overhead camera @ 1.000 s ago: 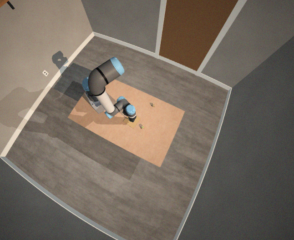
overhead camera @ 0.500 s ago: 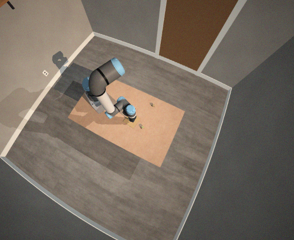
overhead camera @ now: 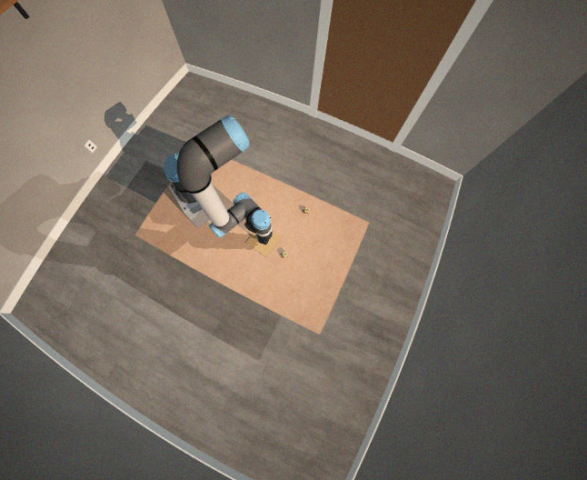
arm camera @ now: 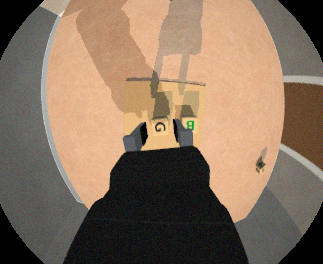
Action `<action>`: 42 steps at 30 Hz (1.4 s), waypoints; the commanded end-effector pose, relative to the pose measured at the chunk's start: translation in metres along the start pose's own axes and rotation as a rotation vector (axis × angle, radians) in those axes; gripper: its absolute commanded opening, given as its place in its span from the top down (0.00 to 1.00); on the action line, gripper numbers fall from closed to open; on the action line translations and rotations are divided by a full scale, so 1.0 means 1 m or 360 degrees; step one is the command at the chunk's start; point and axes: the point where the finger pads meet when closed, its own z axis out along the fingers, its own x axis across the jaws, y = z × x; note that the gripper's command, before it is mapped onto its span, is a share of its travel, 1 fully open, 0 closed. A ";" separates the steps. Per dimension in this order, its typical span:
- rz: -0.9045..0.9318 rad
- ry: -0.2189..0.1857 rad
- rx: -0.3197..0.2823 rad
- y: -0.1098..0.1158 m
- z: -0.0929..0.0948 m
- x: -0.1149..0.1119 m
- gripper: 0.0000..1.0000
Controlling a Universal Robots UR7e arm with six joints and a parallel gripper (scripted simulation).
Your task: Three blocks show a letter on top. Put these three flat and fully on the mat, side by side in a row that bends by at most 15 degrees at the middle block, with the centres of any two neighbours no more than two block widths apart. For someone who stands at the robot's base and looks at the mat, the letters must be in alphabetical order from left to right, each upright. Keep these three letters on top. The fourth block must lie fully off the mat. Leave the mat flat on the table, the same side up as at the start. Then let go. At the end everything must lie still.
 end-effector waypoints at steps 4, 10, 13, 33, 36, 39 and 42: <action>0.0000 -0.0001 -0.0002 0.000 0.000 0.000 0.21; 0.0000 -0.0001 -0.0002 0.000 0.000 0.000 0.21; 0.0000 -0.0001 -0.0002 0.000 0.000 0.000 0.21; 0.0000 -0.0001 -0.0002 0.000 0.018 0.000 0.21; 0.0000 -0.0001 -0.0002 0.000 0.024 0.000 0.21; 0.0000 -0.0001 -0.0002 0.000 0.028 0.000 0.21; 0.0000 -0.0001 -0.0002 0.000 0.031 0.000 0.21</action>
